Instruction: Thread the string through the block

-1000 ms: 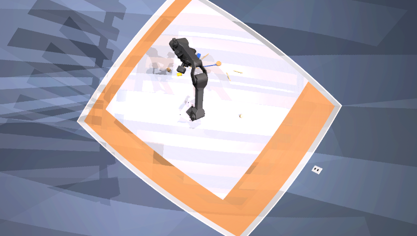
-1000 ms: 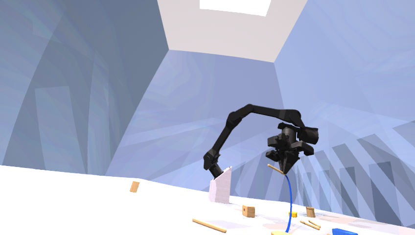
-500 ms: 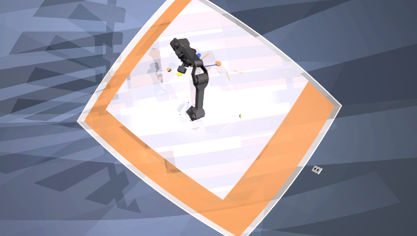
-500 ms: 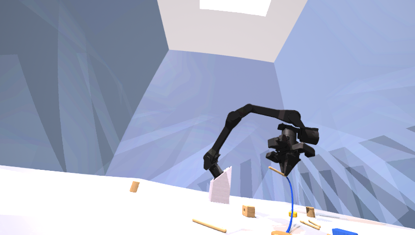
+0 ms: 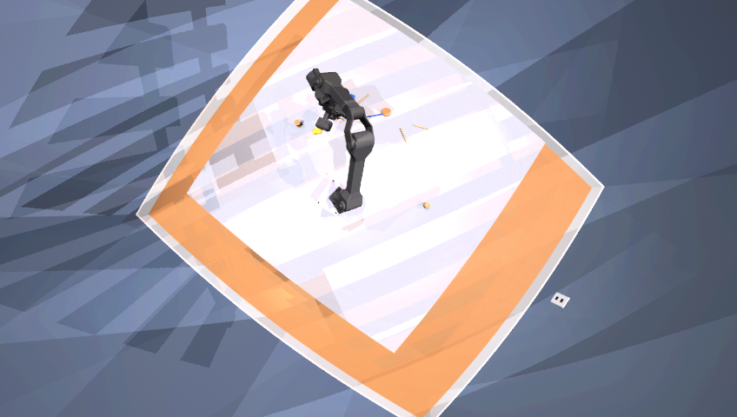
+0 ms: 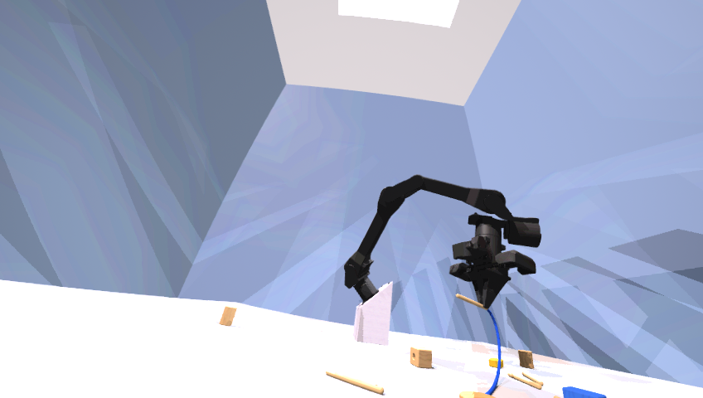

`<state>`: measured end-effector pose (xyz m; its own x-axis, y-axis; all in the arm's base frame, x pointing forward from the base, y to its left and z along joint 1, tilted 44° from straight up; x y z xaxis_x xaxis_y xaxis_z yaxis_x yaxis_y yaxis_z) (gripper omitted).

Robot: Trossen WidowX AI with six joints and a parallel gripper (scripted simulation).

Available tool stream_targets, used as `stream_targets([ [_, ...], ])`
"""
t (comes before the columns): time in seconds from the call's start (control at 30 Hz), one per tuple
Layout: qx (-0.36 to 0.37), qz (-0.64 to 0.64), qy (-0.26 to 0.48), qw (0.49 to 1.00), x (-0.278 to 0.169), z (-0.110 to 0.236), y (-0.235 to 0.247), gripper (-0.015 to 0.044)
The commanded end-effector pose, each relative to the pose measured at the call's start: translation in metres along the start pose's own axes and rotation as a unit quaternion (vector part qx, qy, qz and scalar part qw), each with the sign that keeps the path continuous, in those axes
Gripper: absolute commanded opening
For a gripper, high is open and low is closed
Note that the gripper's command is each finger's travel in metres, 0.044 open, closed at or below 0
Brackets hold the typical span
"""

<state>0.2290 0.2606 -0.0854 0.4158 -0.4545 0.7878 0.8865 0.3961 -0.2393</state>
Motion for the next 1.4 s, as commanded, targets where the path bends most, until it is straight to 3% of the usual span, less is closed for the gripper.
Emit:
stream_targets([
  [0.0,-0.001,0.002,0.010,1.000,0.001,-0.004,0.000,0.0000],
  [1.37,0.026,0.009,0.105,0.994,0.015,-0.059,0.002,0.0000],
])
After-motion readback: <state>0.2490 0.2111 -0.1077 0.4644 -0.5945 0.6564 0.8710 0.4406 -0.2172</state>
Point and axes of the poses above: the point midway between the two fingers, 35 mm back from their tips, its own z axis back along the fingers, its own y axis across the jaws, x = y × z, the point moved 5 cm from there along z, back along the fingers, and after that the axes turned 10 degrees about z, right-handed, at the moved point
